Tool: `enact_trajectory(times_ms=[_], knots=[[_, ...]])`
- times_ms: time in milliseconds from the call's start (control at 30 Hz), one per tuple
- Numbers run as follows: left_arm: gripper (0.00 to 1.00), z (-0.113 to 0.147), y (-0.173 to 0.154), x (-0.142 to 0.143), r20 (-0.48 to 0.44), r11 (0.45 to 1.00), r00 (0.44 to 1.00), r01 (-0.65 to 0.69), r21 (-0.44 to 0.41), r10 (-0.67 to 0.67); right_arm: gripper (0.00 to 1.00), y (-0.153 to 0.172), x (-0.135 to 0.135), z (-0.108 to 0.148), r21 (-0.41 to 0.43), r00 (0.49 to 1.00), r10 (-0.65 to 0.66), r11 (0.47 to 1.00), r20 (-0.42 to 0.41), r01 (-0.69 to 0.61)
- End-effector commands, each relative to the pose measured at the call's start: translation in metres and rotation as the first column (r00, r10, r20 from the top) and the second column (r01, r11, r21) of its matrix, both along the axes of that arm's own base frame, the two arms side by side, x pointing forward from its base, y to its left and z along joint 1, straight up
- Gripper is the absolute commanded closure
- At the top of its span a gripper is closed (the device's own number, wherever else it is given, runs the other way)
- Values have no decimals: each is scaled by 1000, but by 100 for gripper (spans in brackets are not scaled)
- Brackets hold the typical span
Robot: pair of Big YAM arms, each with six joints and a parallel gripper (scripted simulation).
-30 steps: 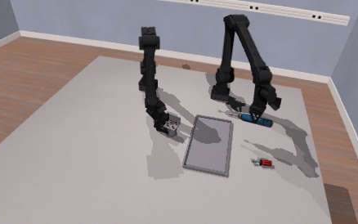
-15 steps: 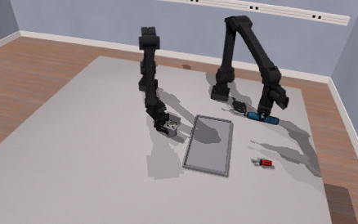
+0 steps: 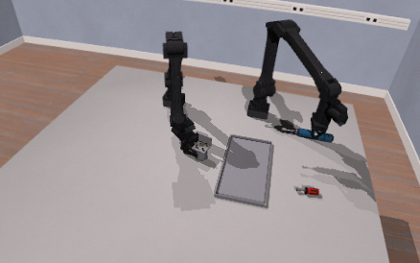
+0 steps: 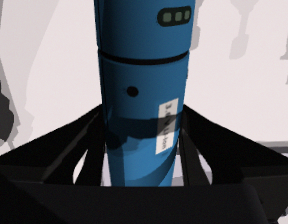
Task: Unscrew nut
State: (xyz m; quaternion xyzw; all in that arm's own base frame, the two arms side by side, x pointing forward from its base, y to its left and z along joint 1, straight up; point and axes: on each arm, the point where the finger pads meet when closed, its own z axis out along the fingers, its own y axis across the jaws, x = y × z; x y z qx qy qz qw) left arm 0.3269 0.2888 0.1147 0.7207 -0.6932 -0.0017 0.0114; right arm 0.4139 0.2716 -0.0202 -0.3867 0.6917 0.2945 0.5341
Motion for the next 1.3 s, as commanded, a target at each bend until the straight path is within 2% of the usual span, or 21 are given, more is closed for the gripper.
enact_trajectory(times_ms=[0, 1267], knots=[[58, 43, 11, 27, 72, 998, 997, -3, 60, -1, 41, 2, 4, 4, 7, 1000, -1, 1000, 10, 1], [58, 50, 17, 33, 94, 997, 996, -2, 76, -5, 41, 2, 4, 4, 7, 1000, -1, 1000, 10, 1]])
